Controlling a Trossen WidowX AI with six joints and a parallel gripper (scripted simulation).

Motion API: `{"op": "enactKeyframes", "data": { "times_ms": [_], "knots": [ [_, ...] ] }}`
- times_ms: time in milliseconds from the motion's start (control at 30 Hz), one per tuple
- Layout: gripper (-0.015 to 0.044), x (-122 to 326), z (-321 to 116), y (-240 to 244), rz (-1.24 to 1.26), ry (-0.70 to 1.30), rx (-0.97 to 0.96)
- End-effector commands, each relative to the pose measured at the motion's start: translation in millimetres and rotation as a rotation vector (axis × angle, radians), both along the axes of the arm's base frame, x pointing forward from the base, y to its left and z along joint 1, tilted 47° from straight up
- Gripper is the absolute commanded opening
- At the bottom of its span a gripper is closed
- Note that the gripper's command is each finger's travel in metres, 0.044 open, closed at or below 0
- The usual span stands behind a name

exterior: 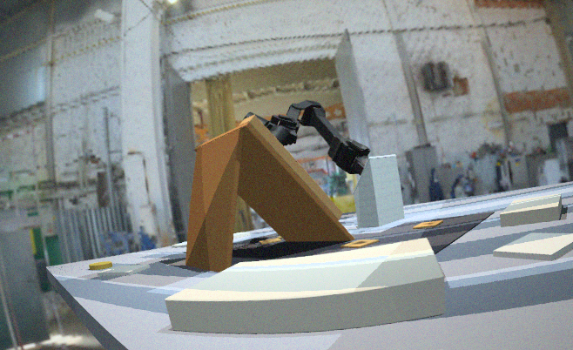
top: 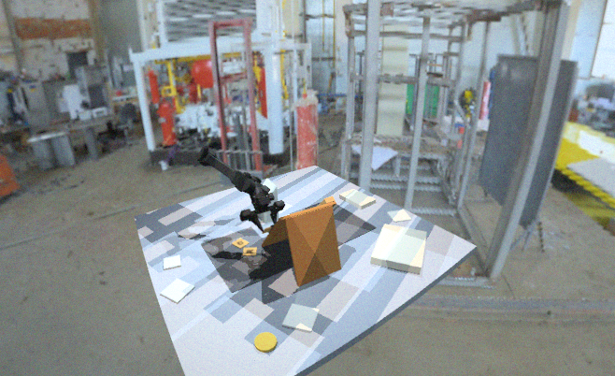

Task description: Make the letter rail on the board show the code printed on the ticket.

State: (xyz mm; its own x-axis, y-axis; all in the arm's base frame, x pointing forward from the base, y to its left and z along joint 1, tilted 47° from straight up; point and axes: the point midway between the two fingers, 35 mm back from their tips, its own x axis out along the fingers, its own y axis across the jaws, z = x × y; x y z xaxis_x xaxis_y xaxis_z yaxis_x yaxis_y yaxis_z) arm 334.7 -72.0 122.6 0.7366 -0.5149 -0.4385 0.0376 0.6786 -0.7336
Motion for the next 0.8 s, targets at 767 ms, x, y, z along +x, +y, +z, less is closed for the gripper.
{"op": "enactKeyframes", "data": {
  "times_ms": [767],
  "knots": [
    [0.0, -0.7, -13.3, 9.0, -0.003, 0.006, 0.002]
  ]
}}
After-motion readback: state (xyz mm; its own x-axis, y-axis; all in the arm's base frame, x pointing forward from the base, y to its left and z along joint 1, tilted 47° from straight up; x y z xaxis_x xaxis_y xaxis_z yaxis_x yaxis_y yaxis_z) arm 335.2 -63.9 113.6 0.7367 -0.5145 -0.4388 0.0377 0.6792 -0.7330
